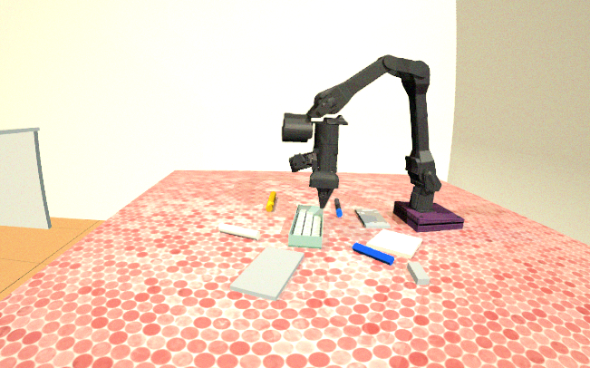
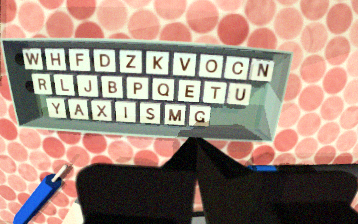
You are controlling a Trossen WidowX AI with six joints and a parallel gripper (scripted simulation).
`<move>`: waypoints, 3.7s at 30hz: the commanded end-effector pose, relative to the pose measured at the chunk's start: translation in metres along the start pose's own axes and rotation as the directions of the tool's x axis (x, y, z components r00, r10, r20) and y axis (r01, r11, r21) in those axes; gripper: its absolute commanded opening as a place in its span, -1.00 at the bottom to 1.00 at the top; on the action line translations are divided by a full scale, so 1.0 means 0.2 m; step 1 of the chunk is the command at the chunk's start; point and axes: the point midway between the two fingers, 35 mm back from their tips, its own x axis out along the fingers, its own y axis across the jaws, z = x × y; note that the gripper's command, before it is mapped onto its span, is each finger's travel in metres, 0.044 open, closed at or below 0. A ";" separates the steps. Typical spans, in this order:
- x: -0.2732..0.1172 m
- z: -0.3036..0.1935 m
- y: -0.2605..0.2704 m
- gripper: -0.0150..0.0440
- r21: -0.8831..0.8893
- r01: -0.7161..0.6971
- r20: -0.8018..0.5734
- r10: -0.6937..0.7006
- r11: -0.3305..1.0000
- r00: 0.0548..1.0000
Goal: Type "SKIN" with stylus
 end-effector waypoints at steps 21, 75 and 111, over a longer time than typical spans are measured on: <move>-0.05 0.00 0.39 -0.49 0.002 -0.009 -0.001 0.009 1.000 1.000; -0.11 -0.49 0.82 0.02 0.622 0.050 0.311 -0.305 0.782 0.900; -0.06 -0.54 0.84 0.02 0.664 -0.005 0.359 -0.313 0.747 0.879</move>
